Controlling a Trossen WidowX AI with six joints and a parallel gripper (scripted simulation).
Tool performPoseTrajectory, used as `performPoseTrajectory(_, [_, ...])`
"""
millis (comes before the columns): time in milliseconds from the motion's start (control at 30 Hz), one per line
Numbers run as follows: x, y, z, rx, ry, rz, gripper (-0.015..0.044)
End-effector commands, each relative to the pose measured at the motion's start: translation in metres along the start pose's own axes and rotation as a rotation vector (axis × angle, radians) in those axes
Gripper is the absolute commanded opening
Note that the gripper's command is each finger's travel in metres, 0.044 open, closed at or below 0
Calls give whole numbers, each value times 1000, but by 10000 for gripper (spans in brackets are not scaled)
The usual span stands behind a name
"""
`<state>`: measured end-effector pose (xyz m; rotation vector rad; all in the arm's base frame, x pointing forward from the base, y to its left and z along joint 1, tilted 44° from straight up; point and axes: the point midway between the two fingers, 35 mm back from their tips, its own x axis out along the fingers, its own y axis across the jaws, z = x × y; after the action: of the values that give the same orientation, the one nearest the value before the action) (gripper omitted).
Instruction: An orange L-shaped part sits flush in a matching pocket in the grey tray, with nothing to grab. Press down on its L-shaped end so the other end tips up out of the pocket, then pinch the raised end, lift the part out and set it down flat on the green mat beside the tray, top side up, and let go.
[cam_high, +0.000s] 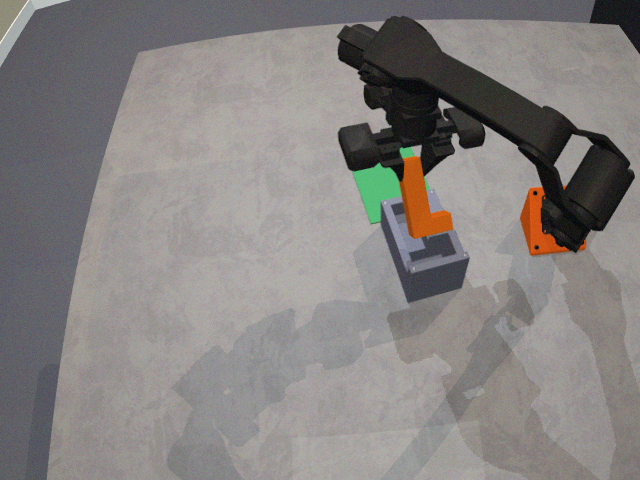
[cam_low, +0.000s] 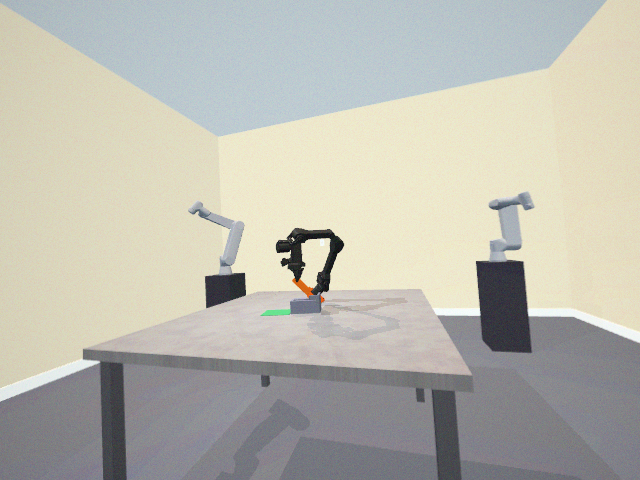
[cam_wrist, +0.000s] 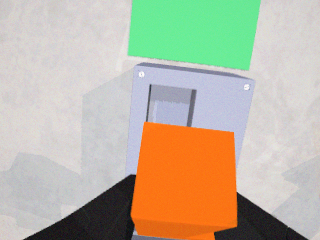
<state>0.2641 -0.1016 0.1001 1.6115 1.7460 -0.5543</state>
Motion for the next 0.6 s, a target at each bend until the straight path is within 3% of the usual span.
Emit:
performPoseTrajectory(0, [1, -1, 19, -4, 0, -6, 0])
performPoseTrajectory(567, [1, -9, 96, -6, -4, -6, 0])
